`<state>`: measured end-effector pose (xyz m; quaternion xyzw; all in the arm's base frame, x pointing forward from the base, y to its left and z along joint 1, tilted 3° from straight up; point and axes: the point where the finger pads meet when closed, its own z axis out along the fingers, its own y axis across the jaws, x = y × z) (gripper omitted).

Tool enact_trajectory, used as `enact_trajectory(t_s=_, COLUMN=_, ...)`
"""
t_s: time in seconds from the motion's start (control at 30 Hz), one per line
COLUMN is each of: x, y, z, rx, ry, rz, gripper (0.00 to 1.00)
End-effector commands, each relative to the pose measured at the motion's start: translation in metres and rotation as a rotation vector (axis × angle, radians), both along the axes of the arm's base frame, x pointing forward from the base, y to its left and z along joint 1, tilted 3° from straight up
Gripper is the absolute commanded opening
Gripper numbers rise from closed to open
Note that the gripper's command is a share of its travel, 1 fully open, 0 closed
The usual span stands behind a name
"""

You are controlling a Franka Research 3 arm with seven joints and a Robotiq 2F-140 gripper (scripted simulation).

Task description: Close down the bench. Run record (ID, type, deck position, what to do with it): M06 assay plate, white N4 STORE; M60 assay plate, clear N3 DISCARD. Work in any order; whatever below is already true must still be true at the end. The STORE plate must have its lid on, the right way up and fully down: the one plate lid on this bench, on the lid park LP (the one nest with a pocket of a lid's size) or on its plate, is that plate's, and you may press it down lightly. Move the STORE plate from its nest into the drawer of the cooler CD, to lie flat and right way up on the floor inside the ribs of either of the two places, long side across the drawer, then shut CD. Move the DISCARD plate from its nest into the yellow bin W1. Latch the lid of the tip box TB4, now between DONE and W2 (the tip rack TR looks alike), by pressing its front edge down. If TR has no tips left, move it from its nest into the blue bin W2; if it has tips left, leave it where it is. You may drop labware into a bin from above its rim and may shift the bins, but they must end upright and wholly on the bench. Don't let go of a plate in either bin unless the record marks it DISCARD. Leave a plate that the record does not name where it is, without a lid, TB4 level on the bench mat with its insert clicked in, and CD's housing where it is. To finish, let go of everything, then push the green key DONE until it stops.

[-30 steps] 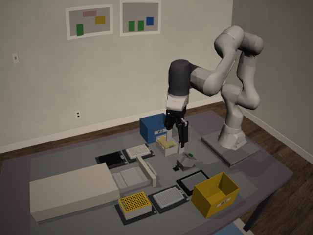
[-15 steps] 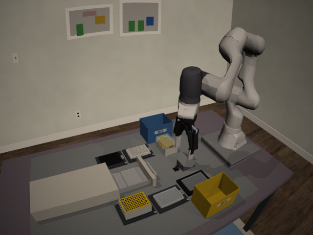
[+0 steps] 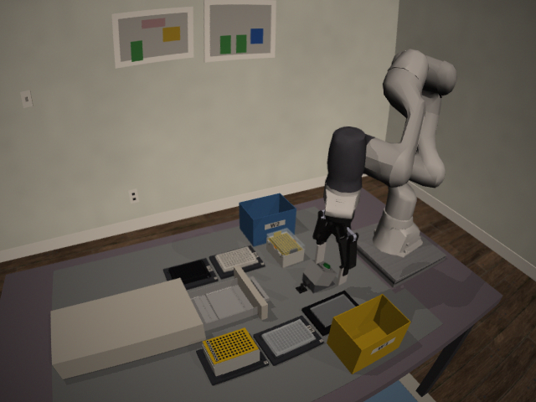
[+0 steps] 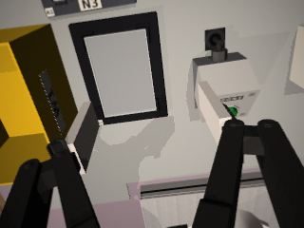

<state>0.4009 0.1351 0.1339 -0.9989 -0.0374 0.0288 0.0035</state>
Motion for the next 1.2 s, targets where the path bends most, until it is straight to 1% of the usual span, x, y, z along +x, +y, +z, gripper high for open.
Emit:
enact_trajectory(t_s=0.0, x=-0.003, y=0.009, z=-0.002, rx=0.004, ry=-0.011, rz=-0.045, gripper=0.66)
enact_trajectory(t_s=0.3, x=-0.022, y=0.033, z=-0.014, rx=0.004, ry=-0.011, rz=-0.045, gripper=0.66)
enact_trajectory(t_s=0.7, x=-0.022, y=0.033, z=-0.014, rx=0.004, ry=-0.011, rz=-0.045, gripper=0.66)
enact_trajectory(t_s=1.17, x=-0.023, y=0.033, z=-0.030, rx=0.004, ry=-0.011, rz=-0.045, gripper=0.66)
